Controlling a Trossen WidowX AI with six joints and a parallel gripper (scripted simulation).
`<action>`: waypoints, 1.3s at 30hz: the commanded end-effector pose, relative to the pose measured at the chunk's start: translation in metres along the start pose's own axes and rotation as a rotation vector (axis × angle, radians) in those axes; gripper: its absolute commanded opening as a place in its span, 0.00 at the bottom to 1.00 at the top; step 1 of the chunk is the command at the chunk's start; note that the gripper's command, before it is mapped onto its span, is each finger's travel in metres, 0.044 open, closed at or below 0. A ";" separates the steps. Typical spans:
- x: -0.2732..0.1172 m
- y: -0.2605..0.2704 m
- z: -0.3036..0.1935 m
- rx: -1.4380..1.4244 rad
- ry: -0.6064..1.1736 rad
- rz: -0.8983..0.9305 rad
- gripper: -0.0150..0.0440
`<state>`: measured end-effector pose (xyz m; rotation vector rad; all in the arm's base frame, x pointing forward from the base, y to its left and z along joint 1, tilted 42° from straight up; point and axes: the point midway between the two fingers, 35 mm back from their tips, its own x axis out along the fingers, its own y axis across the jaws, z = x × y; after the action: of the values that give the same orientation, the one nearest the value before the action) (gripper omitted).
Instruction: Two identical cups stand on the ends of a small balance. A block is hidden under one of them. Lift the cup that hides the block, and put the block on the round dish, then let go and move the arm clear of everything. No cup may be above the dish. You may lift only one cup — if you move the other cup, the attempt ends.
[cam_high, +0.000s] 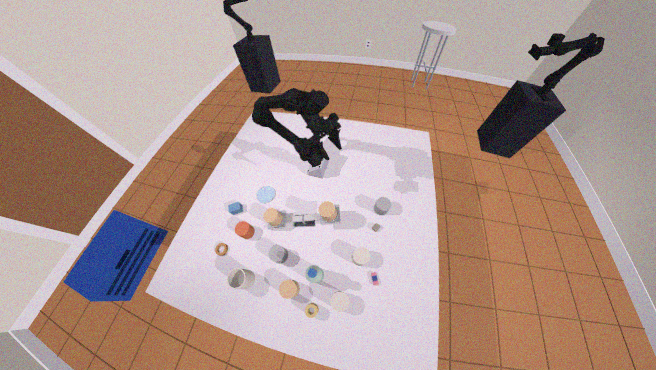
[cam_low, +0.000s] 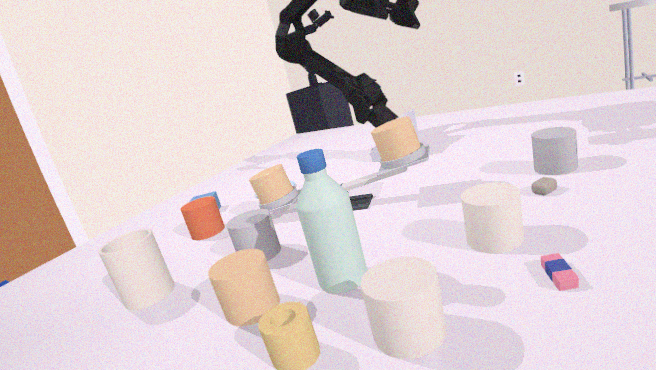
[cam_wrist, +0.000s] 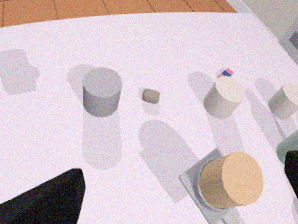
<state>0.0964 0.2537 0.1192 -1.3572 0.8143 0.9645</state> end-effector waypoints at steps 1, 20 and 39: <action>0.004 -0.016 -0.016 0.113 0.042 -0.055 1.00; 0.006 -0.081 -0.095 0.662 0.176 -0.360 1.00; 0.004 -0.117 -0.135 1.038 0.261 -0.516 1.00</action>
<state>0.2049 0.1263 0.1522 -0.7545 0.8801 -0.0343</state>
